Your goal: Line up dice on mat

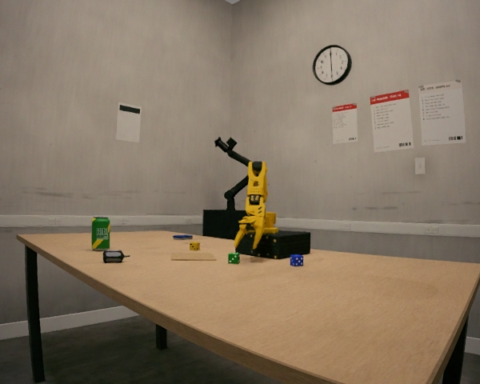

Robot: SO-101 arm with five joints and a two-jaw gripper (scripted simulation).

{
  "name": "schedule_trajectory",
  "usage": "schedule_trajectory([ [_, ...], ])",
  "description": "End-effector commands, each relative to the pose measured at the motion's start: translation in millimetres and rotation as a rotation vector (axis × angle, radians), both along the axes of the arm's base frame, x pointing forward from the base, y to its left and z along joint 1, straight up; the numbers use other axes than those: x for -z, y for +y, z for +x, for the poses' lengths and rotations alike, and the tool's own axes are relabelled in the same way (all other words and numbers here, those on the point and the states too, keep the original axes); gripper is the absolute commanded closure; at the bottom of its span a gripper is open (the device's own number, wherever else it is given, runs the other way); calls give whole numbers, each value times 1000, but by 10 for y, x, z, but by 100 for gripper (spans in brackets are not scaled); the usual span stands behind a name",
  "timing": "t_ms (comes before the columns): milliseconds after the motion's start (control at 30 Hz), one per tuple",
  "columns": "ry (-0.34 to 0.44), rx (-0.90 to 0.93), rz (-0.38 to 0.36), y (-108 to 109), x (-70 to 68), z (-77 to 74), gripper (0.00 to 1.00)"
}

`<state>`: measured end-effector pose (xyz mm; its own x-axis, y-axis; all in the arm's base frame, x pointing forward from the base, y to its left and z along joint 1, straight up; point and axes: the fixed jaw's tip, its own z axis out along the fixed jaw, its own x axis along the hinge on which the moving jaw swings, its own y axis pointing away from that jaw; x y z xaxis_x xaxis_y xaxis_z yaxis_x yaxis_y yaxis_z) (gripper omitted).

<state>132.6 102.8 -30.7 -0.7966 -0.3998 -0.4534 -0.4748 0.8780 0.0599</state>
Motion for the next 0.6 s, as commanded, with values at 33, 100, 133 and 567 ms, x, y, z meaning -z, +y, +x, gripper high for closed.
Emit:
schedule_trajectory([
  [33,-7,-156,8,200,-12,-175,65],
  [100,-6,-227,8,279,-12,-265,65],
  [133,-6,-263,8,316,-12,-312,65],
  [567,-4,-571,8,560,-9,-769,65],
])
